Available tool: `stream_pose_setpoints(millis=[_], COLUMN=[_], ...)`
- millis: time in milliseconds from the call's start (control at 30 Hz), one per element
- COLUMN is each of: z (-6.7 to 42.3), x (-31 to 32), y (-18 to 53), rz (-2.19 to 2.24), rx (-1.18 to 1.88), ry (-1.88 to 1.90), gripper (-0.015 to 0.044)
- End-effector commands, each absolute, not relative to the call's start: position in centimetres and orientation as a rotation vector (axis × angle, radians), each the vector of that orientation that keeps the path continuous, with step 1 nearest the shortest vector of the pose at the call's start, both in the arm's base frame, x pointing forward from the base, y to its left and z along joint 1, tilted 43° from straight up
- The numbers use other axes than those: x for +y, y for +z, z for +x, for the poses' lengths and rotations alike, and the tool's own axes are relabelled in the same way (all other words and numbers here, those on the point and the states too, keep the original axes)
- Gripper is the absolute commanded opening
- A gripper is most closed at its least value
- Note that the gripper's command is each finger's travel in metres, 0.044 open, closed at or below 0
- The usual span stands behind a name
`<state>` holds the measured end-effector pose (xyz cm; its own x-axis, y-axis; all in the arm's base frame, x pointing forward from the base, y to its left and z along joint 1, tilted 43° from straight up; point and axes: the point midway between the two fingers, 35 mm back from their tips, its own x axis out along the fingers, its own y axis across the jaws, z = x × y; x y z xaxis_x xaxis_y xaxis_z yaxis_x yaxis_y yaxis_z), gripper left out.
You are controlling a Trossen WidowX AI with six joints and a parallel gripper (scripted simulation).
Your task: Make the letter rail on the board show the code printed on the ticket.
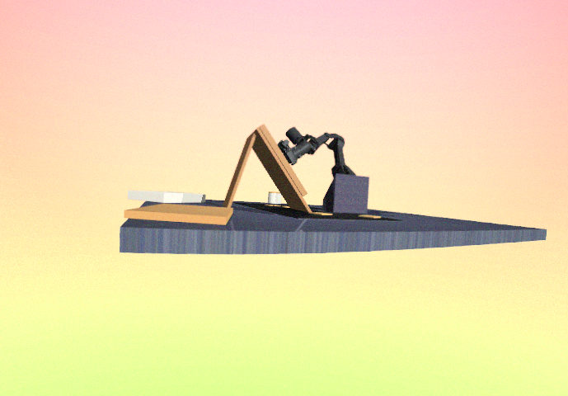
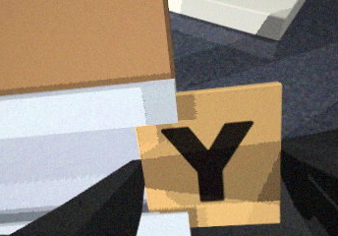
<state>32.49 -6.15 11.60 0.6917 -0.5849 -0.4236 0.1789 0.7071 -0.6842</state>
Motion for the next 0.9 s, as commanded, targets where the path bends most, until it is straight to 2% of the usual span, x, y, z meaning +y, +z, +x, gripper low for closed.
stream_pose_setpoints(millis=[0, 867], z=[32.52, 32.77], x=[-6.03, -5.11], y=[11.34, 10.44], rz=[-0.653, -0.652], rx=[0.682, 0.682], ry=[-0.468, -0.468], gripper=[0.0, 0.0])
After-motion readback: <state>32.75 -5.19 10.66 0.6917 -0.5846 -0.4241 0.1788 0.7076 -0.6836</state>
